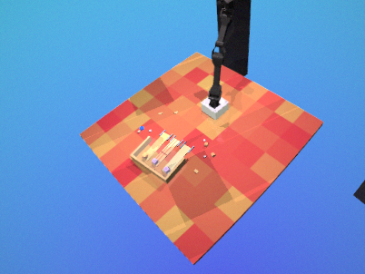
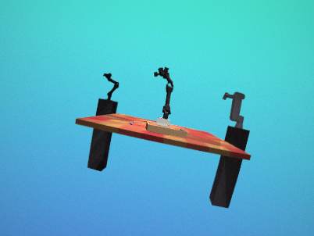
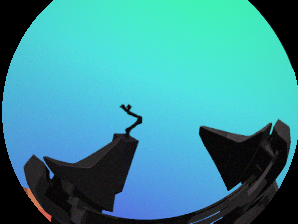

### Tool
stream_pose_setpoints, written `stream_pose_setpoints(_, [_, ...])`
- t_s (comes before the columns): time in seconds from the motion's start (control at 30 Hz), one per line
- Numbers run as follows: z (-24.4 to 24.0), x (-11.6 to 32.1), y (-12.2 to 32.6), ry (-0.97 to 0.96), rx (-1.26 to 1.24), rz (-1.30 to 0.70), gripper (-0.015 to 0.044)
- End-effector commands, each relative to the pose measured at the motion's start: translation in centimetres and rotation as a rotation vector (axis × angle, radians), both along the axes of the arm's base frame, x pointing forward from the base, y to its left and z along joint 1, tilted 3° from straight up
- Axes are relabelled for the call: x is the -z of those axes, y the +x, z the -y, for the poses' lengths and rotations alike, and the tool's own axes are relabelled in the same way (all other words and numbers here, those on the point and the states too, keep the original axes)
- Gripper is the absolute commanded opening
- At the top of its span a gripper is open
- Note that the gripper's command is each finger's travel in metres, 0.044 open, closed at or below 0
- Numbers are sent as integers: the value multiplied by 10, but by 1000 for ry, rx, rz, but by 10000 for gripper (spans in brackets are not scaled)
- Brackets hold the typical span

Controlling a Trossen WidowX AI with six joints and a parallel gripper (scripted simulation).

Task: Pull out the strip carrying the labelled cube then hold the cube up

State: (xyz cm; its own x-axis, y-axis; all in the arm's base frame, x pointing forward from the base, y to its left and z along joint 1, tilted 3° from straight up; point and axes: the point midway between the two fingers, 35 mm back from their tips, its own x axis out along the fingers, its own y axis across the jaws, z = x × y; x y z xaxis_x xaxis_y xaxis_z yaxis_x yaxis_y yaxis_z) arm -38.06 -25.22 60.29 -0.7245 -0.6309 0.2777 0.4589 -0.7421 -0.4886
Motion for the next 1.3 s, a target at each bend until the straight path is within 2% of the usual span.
stream_pose_setpoints(0.0, [2, 1, 2, 0, -6, 2, 400])
stream_pose_setpoints(0.27, [96, 31, 84, 7, -288, 107, 400])
stream_pose_setpoints(0.47, [156, 65, 167, 47, -508, 196, 400])
stream_pose_setpoints(0.67, [193, 103, 261, 110, -721, 280, 400])
stream_pose_setpoints(0.97, [202, 161, 409, 237, -1020, 386, 400])
stream_pose_setpoints(1.27, [153, 214, 546, 413, -1321, 405, 400])
